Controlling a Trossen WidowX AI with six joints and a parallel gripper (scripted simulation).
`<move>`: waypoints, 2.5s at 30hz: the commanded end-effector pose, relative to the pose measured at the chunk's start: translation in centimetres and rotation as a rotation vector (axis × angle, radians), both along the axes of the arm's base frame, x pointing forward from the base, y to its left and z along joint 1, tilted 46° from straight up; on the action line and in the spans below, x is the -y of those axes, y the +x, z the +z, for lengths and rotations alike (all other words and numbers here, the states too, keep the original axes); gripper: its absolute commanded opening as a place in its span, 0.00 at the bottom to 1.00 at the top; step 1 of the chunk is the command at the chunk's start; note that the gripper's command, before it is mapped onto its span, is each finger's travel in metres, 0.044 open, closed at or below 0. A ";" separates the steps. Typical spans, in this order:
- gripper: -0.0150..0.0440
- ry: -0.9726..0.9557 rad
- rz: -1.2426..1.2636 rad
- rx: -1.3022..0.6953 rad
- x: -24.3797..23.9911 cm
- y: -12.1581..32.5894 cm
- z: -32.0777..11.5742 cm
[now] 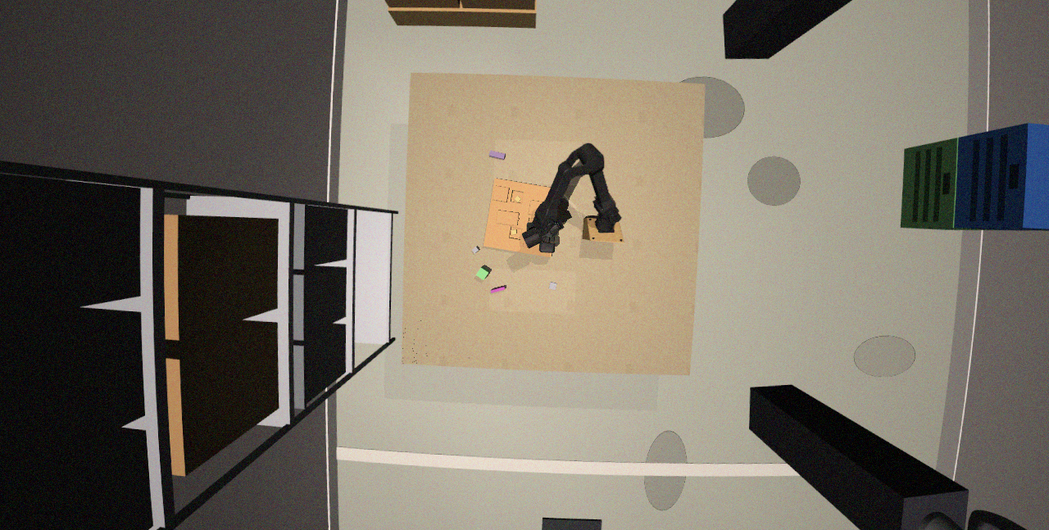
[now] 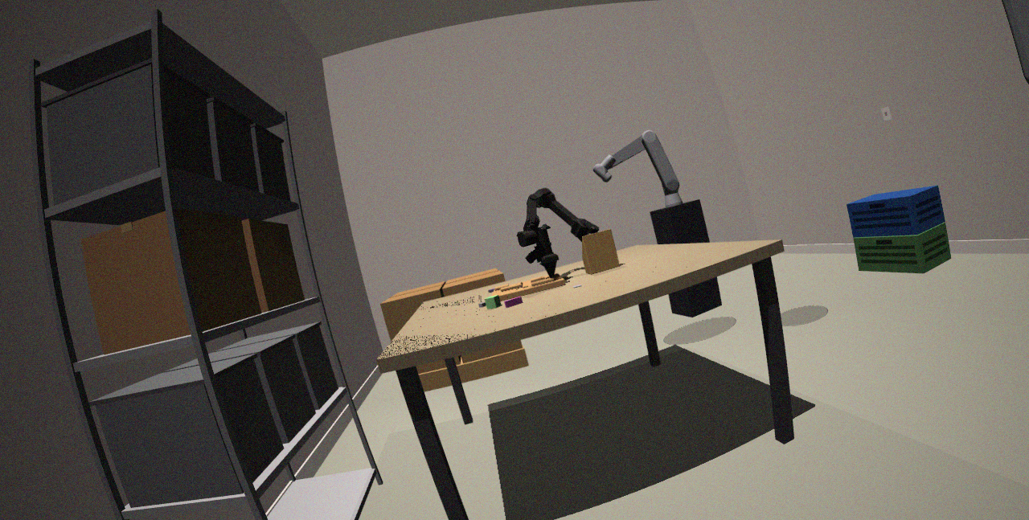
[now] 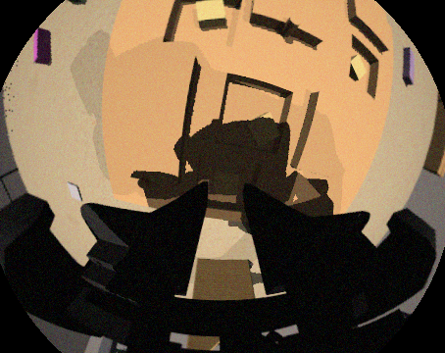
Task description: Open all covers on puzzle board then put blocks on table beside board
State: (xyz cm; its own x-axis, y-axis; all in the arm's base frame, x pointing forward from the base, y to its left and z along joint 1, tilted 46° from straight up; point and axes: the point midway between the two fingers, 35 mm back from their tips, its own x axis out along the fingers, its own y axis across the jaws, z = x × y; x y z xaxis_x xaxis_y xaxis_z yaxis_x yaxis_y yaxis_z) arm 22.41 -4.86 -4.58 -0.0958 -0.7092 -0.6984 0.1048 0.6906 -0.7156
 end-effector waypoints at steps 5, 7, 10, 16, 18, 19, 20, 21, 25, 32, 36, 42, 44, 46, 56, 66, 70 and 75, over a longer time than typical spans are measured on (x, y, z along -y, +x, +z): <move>0.50 -0.002 0.005 -0.003 0.3 0.0 -0.3; 0.50 -0.002 0.005 -0.003 0.4 0.0 -0.4; 0.50 -0.002 0.005 -0.003 0.6 -0.1 -0.6; 0.50 -0.003 0.005 -0.003 0.9 -0.1 -0.8; 0.47 0.000 0.001 0.002 0.7 0.0 -0.7; 0.46 0.000 0.001 0.002 0.7 0.0 -0.7; 0.45 0.000 0.001 0.002 0.7 0.0 -0.7; 0.44 0.000 0.001 0.002 0.7 0.0 -0.7; 0.40 0.000 0.001 0.002 0.7 0.0 -0.7; 0.39 0.000 0.001 0.002 0.6 0.0 -0.6; 0.39 0.001 0.002 0.002 0.2 0.1 -0.2; 0.39 0.002 0.003 0.001 -0.4 0.2 0.3; 0.39 0.002 0.003 0.001 -0.6 0.2 0.4; 0.39 0.002 0.003 0.000 -0.7 0.2 0.6; 0.39 0.002 0.004 -0.001 -1.7 0.3 1.5; 0.39 0.000 0.005 -0.003 -2.5 0.3 2.4; 0.39 0.002 0.005 -0.003 -3.1 0.5 2.9; 0.39 0.003 0.005 -0.003 -4.0 0.7 3.8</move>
State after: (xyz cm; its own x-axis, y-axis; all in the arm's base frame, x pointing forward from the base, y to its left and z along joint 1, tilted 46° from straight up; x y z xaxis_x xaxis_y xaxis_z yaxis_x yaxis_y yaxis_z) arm 22.91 -1.39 -1.34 -0.0966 -0.7109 -0.6966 0.0914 0.6906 -0.7174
